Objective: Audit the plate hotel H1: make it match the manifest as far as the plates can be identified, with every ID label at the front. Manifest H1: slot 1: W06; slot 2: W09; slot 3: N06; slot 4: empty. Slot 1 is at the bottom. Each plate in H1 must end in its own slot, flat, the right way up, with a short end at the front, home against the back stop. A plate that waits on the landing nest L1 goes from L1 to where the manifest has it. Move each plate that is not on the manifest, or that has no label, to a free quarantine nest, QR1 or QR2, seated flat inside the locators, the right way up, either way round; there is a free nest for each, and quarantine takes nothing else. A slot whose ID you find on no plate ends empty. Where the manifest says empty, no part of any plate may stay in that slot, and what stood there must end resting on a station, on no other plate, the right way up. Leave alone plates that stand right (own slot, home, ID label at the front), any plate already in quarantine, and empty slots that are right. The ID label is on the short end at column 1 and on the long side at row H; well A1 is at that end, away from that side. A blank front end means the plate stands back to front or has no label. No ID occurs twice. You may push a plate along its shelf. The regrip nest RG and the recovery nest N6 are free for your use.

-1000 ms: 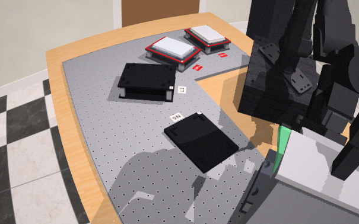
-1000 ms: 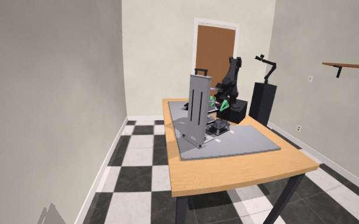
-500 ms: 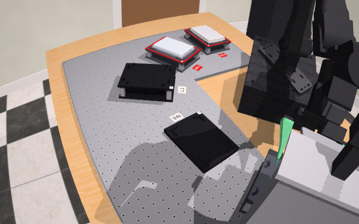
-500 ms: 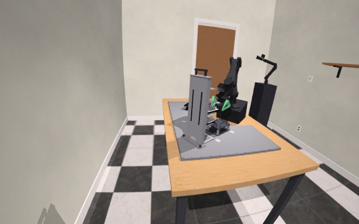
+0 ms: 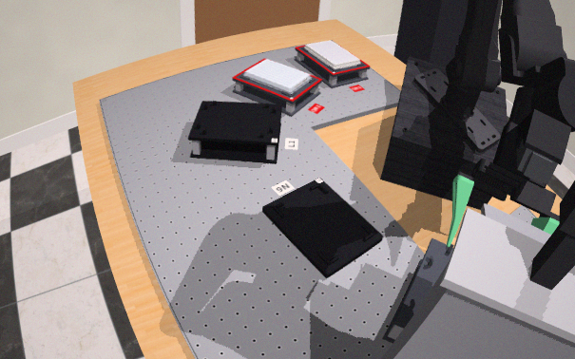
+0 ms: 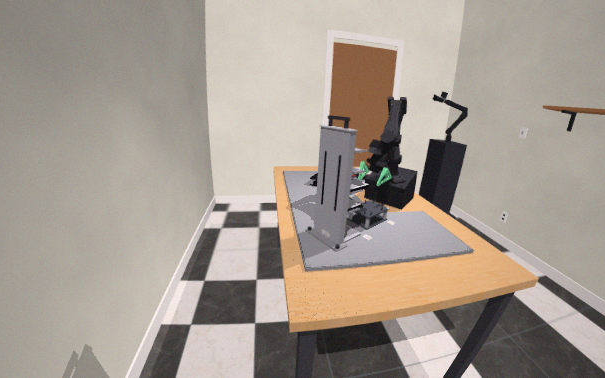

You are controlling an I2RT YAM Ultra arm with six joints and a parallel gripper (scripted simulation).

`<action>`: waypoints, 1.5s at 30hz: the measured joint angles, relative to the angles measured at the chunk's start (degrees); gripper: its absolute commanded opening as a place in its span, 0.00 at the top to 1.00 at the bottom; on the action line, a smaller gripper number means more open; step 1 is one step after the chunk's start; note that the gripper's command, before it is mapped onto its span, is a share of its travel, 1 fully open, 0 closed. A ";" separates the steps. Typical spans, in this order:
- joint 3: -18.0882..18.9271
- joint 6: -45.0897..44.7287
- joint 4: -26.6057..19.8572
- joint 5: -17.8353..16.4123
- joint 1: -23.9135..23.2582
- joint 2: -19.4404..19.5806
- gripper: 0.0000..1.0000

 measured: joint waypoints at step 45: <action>-5.68 2.32 -2.36 3.32 3.89 -7.21 1.00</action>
